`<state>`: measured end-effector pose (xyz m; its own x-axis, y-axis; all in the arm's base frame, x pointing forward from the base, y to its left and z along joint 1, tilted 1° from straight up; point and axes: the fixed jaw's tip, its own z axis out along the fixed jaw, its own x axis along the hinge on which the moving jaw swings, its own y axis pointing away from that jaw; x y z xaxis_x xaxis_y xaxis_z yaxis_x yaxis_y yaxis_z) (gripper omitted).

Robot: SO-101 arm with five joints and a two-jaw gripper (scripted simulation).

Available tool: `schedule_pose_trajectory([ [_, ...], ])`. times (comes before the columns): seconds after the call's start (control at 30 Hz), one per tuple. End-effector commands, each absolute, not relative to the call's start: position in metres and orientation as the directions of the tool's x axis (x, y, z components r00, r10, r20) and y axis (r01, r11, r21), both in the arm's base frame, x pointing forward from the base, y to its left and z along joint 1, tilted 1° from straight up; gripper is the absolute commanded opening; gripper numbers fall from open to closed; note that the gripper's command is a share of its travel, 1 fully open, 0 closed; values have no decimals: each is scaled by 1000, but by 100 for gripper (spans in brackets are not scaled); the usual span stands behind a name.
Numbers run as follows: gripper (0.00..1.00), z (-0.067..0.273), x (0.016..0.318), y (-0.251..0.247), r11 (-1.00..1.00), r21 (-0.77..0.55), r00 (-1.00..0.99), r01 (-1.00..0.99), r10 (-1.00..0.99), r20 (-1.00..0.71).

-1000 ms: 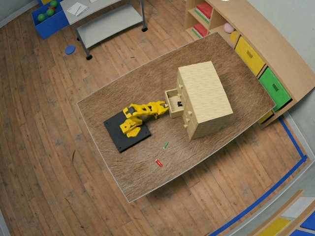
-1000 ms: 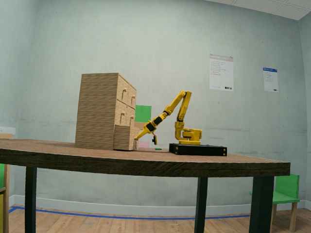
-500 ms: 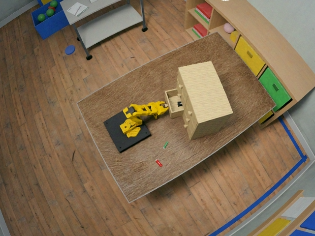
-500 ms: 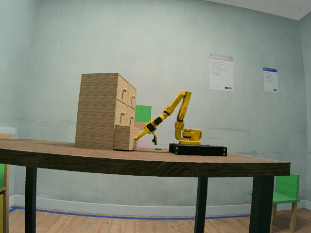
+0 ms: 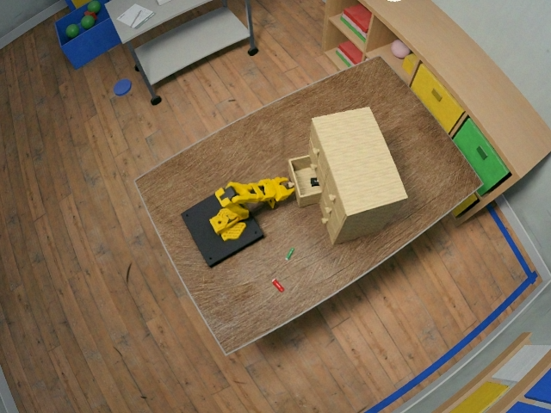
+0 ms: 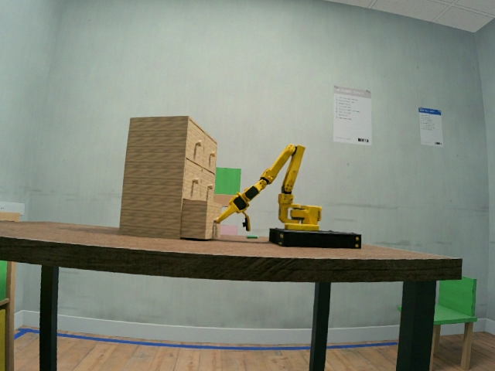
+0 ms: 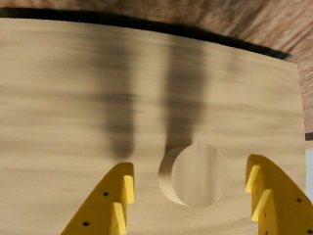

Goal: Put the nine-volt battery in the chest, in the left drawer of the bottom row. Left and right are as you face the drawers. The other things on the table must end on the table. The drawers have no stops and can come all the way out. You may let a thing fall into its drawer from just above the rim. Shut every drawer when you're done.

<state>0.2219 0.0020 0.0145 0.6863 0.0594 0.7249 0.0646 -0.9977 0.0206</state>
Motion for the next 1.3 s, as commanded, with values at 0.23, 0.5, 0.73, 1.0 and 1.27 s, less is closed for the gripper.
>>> schedule_pose_trajectory([
  [0.23, 21, 9, 217, 3, -997, 18, 699, 71, 63, 713],
  [0.5, 21, 9, 217, 3, -997, 18, 699, 71, 63, 713],
  [0.73, 21, 9, 217, 3, -997, 18, 699, 71, 63, 713],
  [1.0, 19, 9, 217, 3, -997, 18, 699, 71, 63, 713],
  [1.27, 13, 9, 217, 3, -997, 18, 699, 71, 63, 713],
])
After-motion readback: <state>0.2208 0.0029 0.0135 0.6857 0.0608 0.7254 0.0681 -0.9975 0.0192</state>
